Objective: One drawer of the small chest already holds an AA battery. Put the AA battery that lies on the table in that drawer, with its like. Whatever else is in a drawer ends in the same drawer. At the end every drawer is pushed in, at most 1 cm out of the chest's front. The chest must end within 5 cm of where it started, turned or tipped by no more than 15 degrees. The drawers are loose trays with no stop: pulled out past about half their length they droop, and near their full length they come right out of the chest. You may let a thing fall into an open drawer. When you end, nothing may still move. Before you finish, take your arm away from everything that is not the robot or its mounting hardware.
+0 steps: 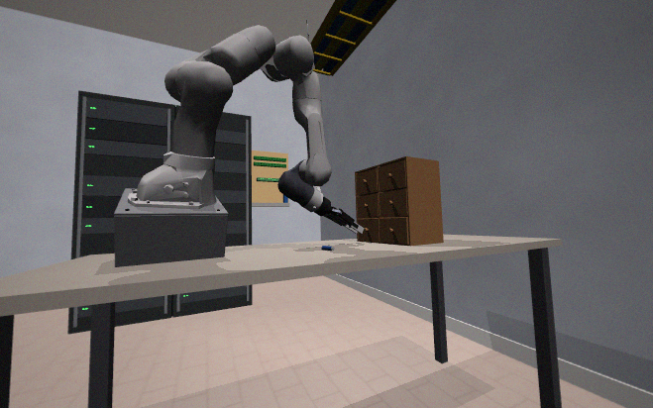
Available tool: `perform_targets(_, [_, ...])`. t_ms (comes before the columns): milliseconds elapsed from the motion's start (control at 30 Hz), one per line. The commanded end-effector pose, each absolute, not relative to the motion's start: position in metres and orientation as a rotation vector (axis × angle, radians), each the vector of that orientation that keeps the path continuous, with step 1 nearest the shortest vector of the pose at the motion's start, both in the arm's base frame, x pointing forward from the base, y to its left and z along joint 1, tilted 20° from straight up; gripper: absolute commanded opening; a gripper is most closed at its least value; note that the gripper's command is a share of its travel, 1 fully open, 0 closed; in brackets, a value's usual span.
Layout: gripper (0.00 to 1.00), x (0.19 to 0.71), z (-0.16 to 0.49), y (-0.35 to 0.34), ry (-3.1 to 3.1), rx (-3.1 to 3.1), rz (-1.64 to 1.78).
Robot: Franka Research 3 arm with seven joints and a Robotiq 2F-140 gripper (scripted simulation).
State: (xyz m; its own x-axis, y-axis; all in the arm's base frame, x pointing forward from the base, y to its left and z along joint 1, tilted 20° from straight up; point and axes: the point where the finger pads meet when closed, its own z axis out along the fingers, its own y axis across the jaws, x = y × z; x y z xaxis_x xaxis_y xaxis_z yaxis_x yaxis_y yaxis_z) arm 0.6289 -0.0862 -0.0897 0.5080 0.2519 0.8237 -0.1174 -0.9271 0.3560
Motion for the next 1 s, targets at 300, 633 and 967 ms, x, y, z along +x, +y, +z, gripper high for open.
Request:
perform_targets(300, [0.2,0.6285,-0.091,-0.086,0.104,2.397,1.393])
perform_targets(633, [0.2,0.6285,-0.091,-0.086,0.104,2.397,1.393])
perform_targets(967, [0.2,0.6314,-0.0909,-0.0864,0.104,2.397,1.393])
